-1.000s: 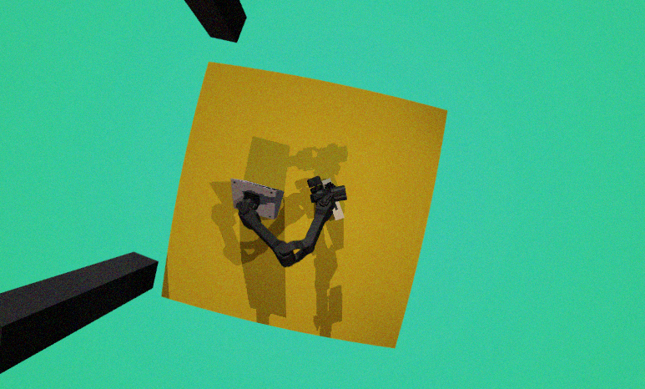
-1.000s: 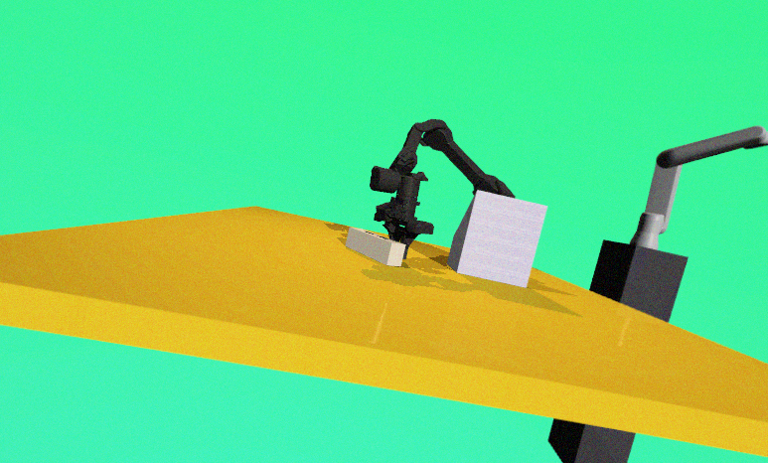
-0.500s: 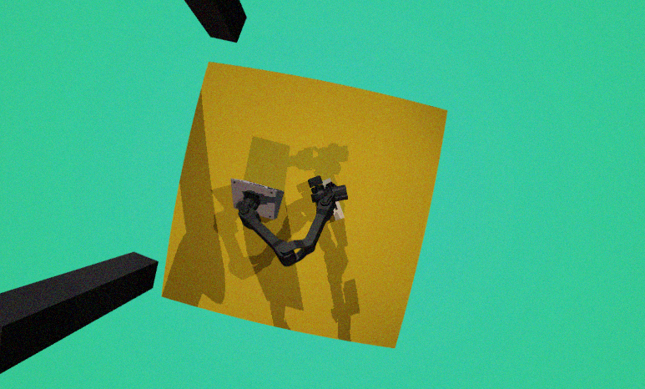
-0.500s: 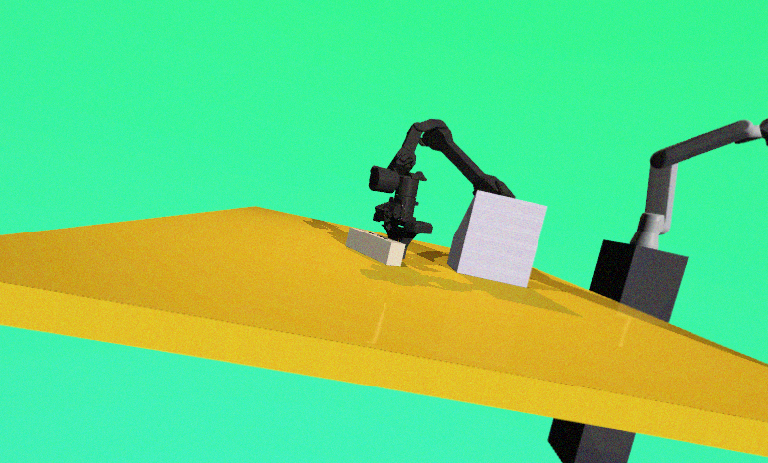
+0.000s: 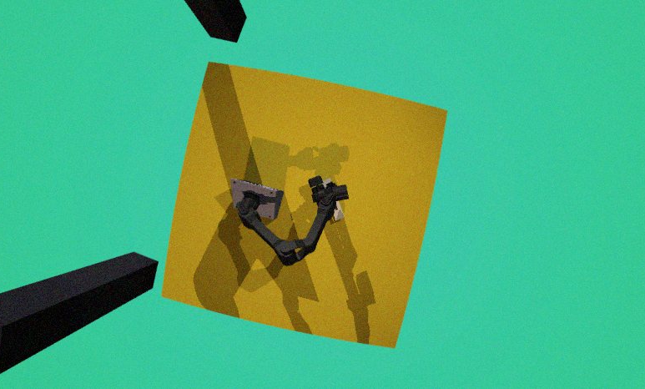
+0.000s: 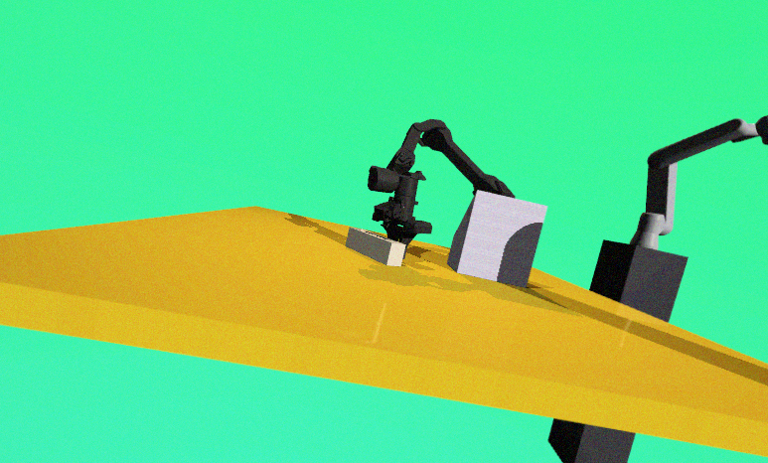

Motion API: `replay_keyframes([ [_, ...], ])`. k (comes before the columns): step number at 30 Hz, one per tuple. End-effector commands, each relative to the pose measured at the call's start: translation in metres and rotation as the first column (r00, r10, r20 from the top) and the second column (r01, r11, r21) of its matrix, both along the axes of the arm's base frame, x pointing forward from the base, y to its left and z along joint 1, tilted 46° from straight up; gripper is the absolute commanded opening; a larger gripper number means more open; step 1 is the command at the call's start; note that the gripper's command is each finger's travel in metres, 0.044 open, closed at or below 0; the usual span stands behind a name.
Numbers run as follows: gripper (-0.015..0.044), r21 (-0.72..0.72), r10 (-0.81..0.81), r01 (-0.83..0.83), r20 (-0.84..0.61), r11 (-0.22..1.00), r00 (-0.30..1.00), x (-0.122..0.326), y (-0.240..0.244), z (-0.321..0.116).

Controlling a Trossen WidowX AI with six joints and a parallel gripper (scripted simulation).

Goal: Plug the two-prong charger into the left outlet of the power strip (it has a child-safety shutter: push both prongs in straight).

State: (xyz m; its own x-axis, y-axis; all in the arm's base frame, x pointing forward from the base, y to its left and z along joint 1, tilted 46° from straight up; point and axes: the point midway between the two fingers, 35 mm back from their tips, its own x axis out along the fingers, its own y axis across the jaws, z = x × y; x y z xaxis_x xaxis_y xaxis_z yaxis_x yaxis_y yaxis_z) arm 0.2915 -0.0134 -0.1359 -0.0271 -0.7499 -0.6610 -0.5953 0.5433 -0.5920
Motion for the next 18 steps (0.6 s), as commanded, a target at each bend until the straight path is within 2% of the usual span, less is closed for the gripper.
replay_keyframes([
  [1,0.0000,0.013,0.000,0.000,0.014,1.000,1.000,0.0056,0.0040,-0.0026],
  [18,0.0000,0.013,0.000,0.000,0.015,1.000,1.000,0.0112,0.0073,-0.0048],
])
